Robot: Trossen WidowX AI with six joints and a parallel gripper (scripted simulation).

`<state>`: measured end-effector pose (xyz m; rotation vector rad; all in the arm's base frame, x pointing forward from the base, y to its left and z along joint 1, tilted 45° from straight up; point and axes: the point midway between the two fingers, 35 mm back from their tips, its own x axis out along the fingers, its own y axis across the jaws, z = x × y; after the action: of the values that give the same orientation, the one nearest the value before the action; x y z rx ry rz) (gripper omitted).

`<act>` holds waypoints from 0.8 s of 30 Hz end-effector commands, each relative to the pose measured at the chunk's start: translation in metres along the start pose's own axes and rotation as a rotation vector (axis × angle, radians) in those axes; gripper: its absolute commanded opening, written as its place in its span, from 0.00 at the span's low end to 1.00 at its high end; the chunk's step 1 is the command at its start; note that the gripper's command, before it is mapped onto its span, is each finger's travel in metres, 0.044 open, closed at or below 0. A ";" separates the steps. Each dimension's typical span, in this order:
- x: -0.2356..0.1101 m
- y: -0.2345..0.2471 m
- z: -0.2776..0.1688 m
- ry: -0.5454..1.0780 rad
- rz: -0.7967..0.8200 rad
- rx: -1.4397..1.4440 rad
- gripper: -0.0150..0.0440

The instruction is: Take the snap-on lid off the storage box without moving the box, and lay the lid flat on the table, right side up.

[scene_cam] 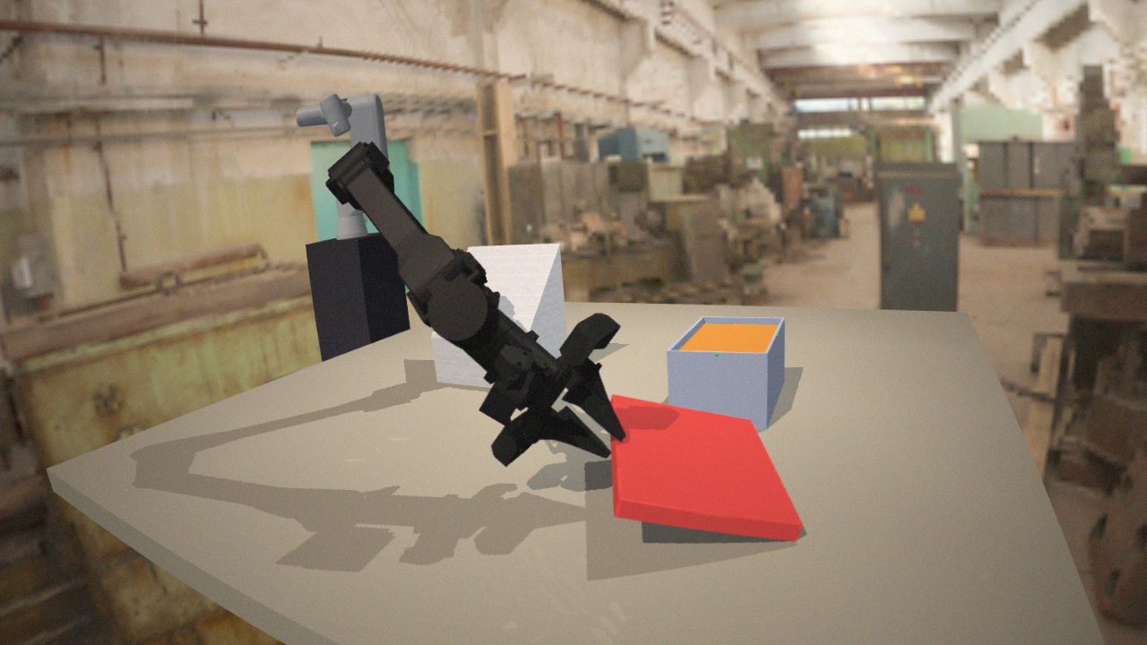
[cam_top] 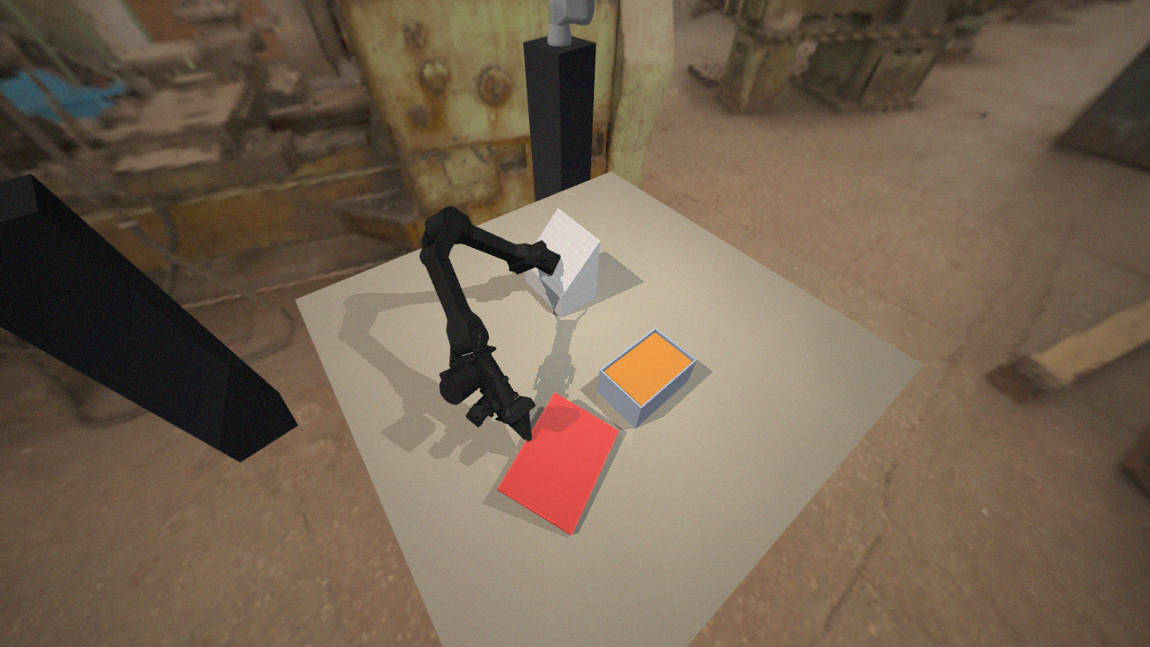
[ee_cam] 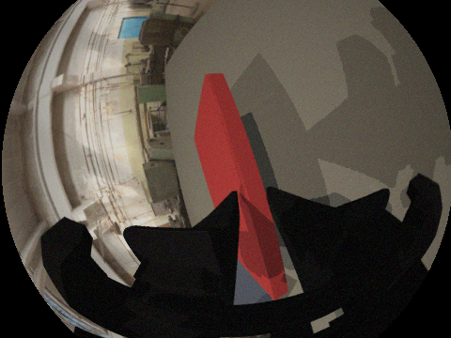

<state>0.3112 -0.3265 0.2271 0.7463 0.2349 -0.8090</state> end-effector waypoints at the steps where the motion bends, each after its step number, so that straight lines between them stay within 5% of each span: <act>1: 0.000 0.000 0.001 0.000 -0.006 0.004 0.61; 11: -0.009 -0.006 0.000 0.000 -0.006 0.004 0.99; 24: -0.029 -0.022 0.000 0.000 -0.007 0.002 1.00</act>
<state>0.2823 -0.3228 0.2287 0.7497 0.2353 -0.8194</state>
